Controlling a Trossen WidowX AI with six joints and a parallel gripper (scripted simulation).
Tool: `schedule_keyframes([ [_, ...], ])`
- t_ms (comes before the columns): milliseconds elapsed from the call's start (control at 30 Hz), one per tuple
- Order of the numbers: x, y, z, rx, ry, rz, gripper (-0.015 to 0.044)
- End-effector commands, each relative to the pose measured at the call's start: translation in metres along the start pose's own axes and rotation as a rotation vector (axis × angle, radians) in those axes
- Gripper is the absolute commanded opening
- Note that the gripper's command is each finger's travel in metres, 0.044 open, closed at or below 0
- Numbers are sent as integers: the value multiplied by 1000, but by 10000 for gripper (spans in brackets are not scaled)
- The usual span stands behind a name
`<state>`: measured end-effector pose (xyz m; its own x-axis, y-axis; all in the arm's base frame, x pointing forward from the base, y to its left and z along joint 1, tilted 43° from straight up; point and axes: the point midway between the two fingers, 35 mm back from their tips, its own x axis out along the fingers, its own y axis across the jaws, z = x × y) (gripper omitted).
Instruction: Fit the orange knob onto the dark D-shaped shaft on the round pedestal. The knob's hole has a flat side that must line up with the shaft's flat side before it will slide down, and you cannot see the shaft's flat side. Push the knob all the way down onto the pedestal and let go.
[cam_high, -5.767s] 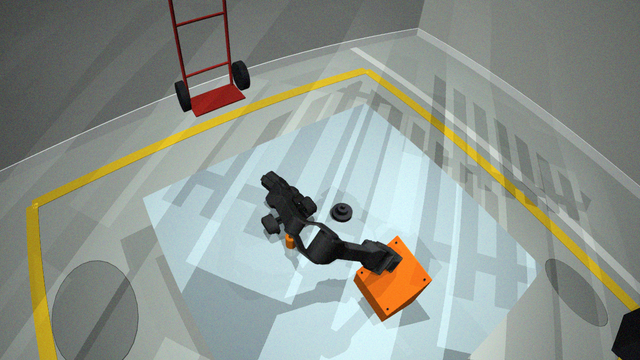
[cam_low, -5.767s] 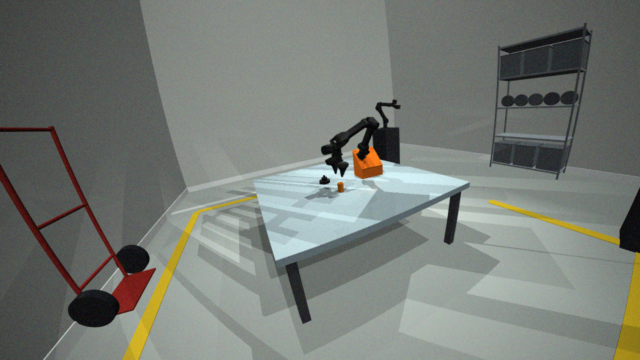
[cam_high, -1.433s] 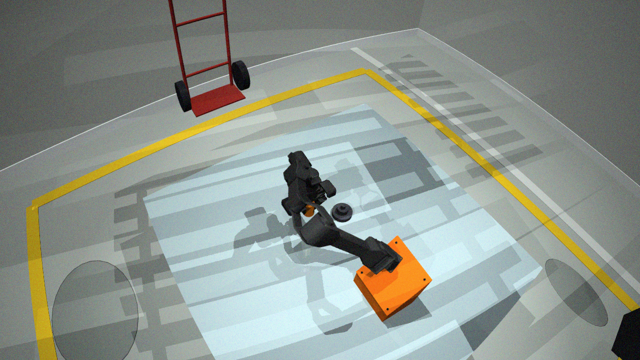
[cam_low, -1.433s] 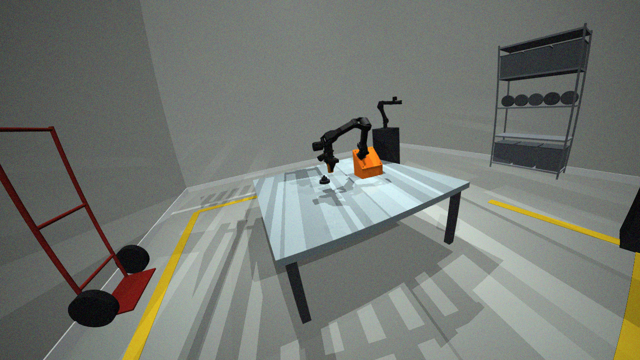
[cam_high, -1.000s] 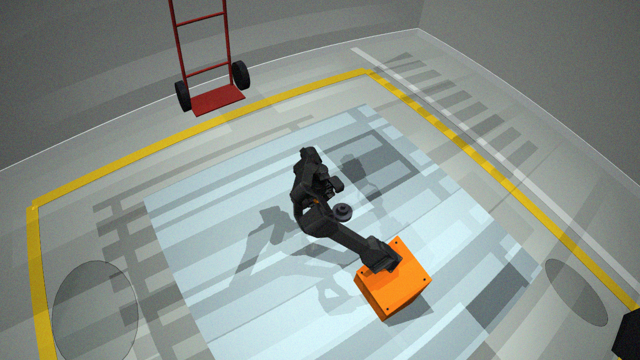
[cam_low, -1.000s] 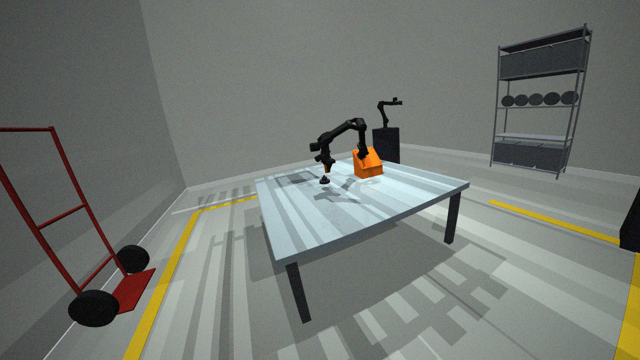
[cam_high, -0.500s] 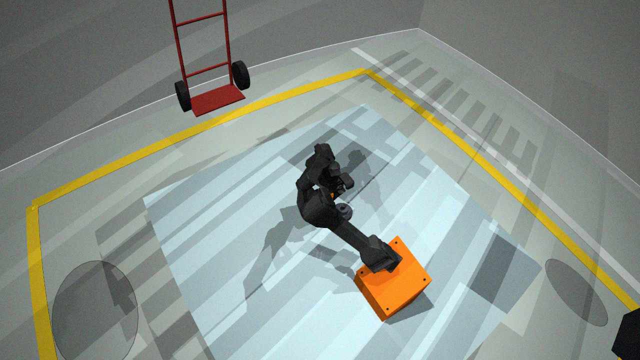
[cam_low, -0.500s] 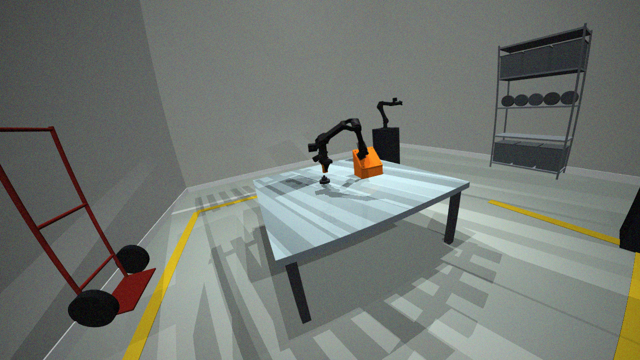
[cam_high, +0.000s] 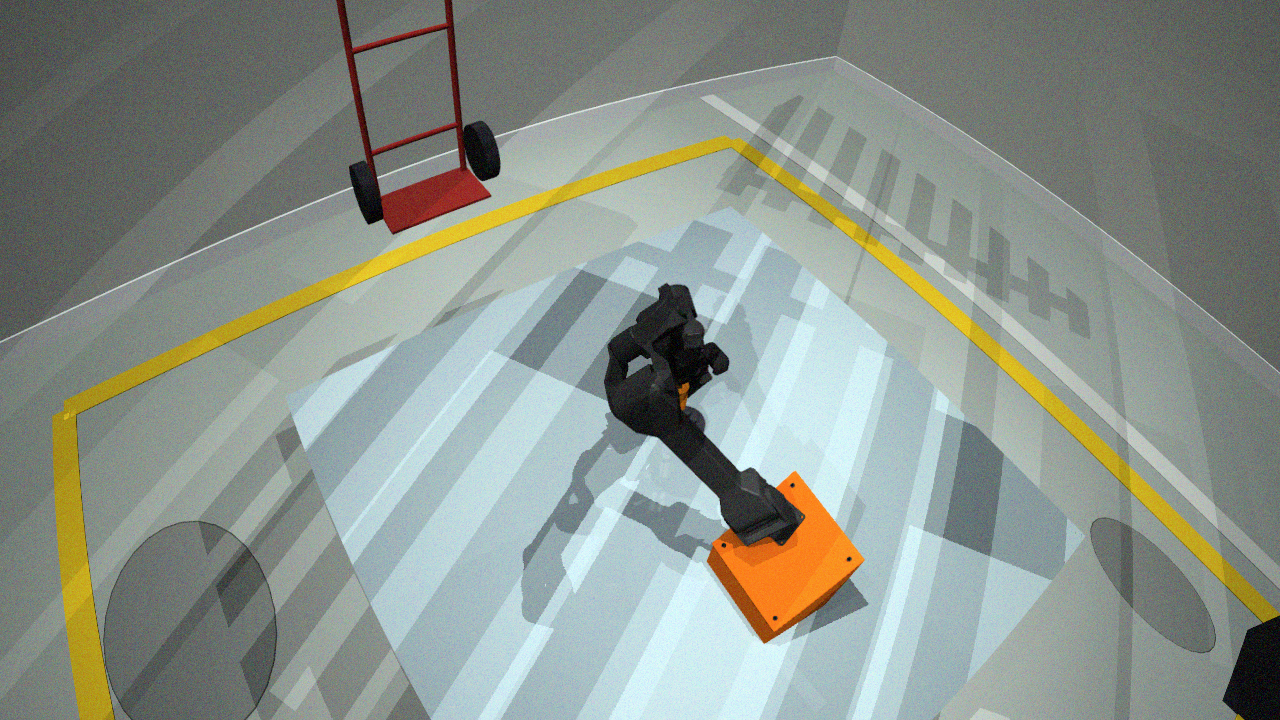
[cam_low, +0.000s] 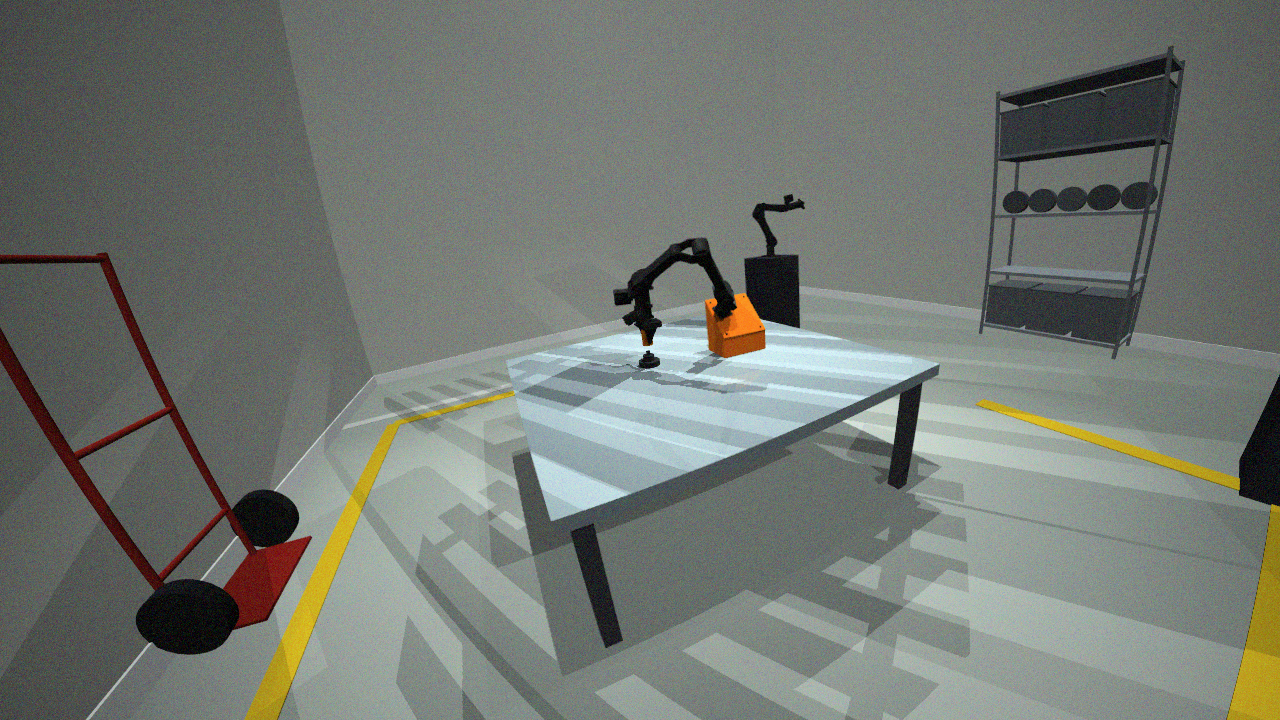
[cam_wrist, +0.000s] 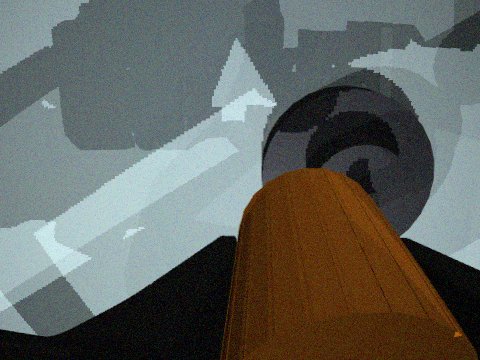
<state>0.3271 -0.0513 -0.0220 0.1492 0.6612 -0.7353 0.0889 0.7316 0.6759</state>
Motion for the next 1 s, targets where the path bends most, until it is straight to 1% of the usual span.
schedule_keyframes([
  [0, 2, -13, -3, -6, -4, 0, 0],
  [167, 7, -27, -7, -12, -3, 5, 0],
  [300, 9, -29, -7, -12, -3, 6, 0],
  [567, 33, -29, -7, -12, -3, 7, 0],
  [833, 29, -30, -7, -26, -3, 6, 0],
  [967, 33, -30, -6, -26, -3, 7, 0],
])
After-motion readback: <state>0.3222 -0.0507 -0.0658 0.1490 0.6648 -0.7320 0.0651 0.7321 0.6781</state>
